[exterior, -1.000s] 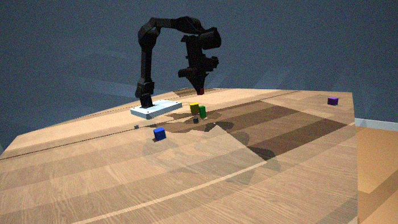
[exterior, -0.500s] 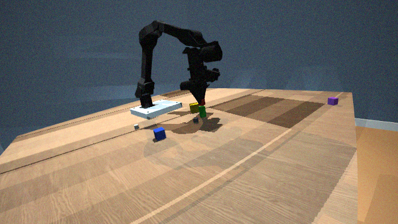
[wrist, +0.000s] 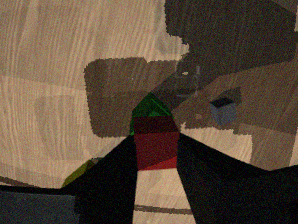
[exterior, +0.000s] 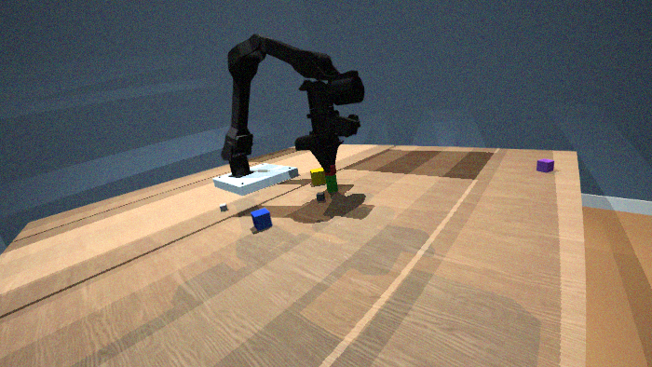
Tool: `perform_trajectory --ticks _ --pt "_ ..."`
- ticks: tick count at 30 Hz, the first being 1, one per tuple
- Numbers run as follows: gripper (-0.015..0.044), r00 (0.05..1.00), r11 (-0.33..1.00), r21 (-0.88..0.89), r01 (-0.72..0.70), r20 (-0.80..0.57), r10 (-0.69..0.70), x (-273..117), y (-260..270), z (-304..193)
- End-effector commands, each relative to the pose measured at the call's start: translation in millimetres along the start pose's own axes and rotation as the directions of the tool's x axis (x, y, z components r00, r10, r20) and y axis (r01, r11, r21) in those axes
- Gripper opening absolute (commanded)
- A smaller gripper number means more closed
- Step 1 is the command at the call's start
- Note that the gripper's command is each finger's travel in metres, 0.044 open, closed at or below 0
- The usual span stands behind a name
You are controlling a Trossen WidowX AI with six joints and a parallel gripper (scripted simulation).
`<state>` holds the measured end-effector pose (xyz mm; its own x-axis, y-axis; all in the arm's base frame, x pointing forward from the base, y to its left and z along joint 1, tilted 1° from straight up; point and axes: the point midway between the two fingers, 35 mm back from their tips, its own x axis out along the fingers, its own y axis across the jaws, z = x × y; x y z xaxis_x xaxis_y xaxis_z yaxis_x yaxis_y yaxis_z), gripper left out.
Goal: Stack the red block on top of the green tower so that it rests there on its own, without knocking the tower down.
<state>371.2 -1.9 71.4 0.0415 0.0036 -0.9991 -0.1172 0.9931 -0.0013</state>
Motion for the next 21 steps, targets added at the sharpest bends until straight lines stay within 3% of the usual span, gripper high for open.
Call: perform_trajectory --ticks 1,13,21 --pt "0.0 1.0 1.0 0.004 0.001 0.002 -0.001 -0.1 0.1 0.4" --pt "0.0 1.0 1.0 0.004 0.001 0.002 -0.001 -4.3 -0.1 0.4" --pt "0.021 1.0 1.0 0.0 0.0 0.0 0.0 -0.1 0.0 0.0"
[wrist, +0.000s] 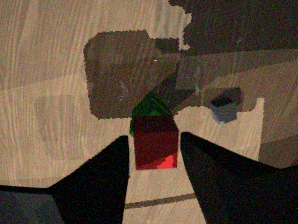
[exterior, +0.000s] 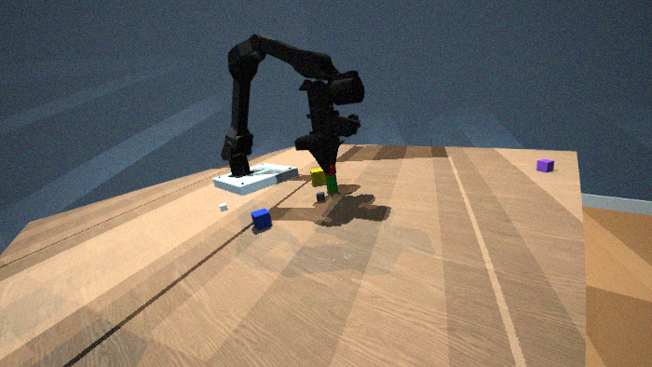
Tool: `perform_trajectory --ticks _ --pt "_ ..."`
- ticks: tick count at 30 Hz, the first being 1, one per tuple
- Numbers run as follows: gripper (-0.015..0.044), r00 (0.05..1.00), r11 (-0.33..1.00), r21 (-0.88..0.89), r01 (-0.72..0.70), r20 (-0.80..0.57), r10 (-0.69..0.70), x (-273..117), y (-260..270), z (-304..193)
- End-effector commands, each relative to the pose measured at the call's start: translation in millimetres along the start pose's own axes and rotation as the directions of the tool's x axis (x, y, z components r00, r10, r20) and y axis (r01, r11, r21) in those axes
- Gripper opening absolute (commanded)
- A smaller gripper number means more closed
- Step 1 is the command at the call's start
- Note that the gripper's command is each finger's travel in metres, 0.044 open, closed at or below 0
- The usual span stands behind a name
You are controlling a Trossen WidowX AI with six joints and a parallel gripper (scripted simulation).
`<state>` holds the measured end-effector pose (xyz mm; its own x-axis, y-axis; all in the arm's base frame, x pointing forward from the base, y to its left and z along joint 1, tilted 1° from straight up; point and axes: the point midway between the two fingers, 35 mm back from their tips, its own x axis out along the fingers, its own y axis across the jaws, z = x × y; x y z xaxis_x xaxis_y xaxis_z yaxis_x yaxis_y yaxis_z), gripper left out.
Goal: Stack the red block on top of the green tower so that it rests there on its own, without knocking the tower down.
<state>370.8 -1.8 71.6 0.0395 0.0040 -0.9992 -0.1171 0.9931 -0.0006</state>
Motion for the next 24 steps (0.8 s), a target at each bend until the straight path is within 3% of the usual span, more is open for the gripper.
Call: perform_trajectory --ticks 1,9,24 --pt "0.0236 1.0 1.0 0.0 0.001 0.002 -0.001 0.1 -0.1 0.4" --pt "0.044 1.0 1.0 0.0 0.001 0.002 -0.001 0.1 -0.1 0.4" --pt "0.044 1.0 1.0 0.0 0.001 0.002 -0.001 0.1 -0.1 0.4"
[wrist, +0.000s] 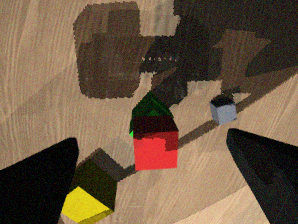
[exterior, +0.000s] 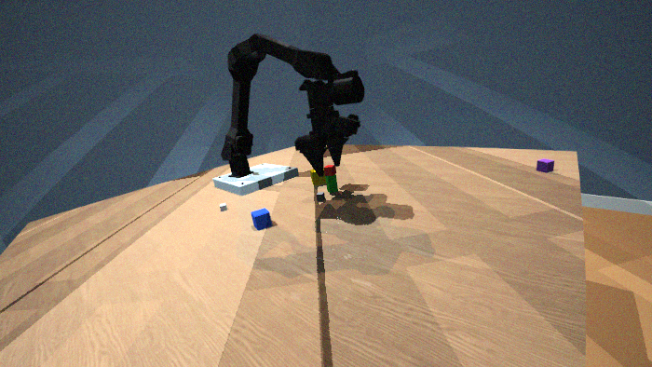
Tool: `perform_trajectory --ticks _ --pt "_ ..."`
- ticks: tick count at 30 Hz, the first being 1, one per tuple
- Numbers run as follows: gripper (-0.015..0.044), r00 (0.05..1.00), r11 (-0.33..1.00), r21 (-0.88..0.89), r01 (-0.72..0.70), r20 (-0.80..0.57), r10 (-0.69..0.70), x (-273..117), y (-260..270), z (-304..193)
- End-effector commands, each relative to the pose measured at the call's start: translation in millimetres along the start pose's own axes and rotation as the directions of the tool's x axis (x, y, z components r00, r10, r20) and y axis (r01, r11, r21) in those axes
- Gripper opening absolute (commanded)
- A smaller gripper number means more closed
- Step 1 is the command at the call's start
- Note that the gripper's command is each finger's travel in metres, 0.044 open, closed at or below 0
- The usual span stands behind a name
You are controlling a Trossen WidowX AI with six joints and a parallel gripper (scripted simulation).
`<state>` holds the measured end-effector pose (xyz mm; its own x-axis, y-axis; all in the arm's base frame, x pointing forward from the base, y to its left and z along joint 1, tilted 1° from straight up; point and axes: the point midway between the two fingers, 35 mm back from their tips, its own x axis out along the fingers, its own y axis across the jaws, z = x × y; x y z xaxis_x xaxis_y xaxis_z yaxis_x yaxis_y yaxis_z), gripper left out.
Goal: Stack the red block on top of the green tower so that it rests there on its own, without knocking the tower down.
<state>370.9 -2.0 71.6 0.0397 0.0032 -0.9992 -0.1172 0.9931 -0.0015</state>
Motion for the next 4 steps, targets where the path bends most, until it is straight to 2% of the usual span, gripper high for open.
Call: perform_trajectory --ticks 1,4 --pt "0.044 1.0 1.0 0.0 0.0 0.002 0.0 0.0 0.0 0.3" --pt "0.044 1.0 1.0 0.0 0.0 0.002 0.0 0.0 0.0 0.3"
